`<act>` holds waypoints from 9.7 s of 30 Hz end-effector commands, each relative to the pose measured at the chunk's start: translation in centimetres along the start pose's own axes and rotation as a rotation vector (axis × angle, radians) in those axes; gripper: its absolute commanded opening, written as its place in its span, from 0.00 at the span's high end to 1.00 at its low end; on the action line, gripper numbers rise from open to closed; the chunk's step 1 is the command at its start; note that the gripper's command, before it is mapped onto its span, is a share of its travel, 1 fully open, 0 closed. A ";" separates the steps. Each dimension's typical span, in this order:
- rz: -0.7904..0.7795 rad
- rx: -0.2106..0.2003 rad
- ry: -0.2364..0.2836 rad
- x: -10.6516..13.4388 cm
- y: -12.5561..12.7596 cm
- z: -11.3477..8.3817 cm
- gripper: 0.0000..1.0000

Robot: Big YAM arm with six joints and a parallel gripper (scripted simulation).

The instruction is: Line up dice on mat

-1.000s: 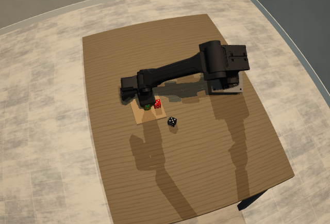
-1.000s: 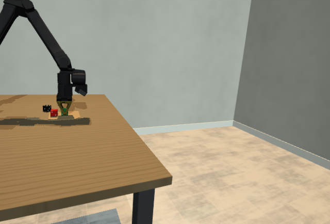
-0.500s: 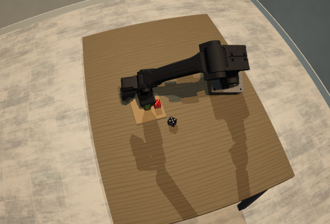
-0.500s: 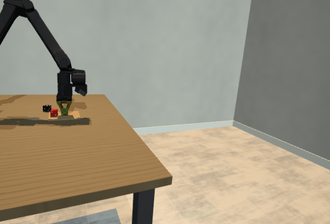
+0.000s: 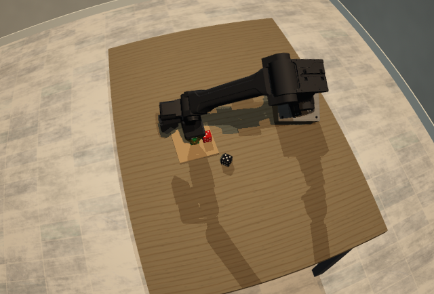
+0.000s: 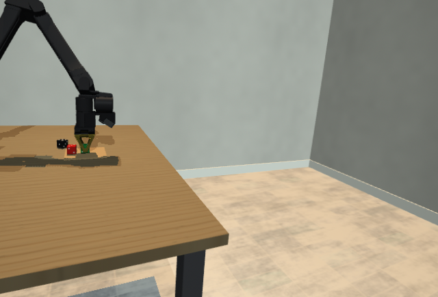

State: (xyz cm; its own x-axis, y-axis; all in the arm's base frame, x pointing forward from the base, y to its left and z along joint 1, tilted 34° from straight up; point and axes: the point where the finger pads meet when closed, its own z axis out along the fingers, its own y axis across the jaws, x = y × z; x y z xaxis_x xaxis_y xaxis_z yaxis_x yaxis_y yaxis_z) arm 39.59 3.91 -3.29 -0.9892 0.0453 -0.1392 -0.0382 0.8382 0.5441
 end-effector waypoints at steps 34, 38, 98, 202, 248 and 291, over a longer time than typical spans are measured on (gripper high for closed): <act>-0.029 0.007 -0.031 -2.0 0.7 -0.8 0.74; -0.029 0.007 -0.031 -2.0 0.7 -0.8 0.74; -0.019 0.005 -0.020 -1.6 0.4 0.0 0.74; 0.467 0.005 -0.026 4.9 8.5 -8.8 0.00; 0.734 -0.001 -0.017 7.7 10.9 -8.4 0.55; 0.730 0.004 -0.002 8.6 11.0 -3.6 0.55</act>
State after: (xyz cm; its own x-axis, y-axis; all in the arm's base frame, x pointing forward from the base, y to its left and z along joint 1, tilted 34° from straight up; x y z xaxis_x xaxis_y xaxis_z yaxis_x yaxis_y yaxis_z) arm 30.11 11.18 5.14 -0.7679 0.5898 0.2499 0.6230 0.5972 0.5051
